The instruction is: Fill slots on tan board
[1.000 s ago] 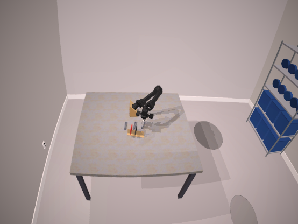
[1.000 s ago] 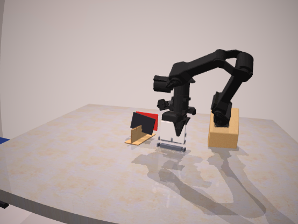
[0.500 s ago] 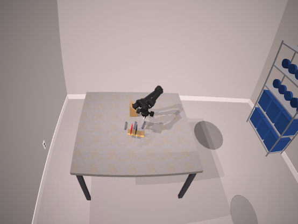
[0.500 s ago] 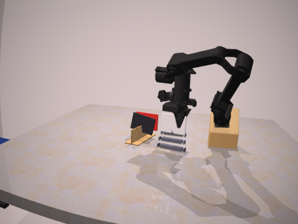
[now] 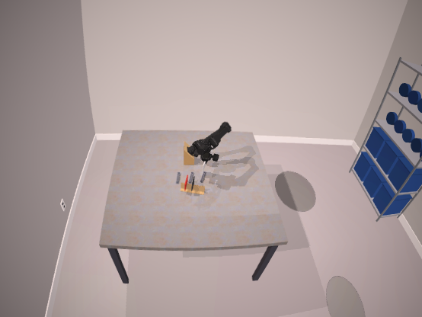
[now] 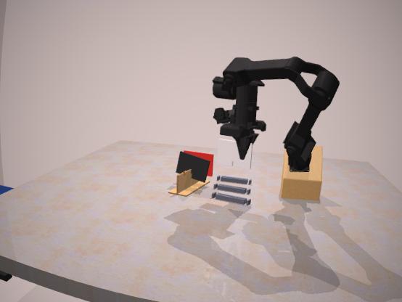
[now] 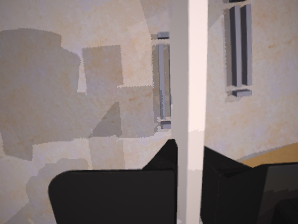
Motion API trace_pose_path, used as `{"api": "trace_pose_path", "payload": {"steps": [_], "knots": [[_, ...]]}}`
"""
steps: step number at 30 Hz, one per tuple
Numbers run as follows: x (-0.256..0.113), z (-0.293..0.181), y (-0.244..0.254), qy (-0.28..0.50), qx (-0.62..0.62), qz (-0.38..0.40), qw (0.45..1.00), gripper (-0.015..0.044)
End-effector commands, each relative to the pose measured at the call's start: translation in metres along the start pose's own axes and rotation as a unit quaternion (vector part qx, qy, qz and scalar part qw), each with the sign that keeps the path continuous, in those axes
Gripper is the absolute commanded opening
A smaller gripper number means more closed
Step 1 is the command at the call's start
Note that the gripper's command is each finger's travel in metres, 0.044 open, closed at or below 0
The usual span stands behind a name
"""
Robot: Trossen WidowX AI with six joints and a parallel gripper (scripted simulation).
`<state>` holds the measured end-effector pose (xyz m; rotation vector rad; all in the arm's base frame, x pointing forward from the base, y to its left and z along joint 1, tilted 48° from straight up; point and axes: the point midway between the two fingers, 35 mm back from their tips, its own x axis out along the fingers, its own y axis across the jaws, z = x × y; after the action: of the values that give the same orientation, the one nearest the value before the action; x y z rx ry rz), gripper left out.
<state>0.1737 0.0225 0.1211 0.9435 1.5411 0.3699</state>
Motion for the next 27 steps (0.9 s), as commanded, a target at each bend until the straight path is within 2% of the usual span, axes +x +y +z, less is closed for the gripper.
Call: {"api": "trace_pose_path", "payload": {"steps": [1,27], "knots": [[-0.007,0.000,-0.001,0.001,0.000,-0.001,1.000,0.0000],[-0.017,0.059,0.005,0.000,-0.021,-0.002,1.000,0.0000]]}}
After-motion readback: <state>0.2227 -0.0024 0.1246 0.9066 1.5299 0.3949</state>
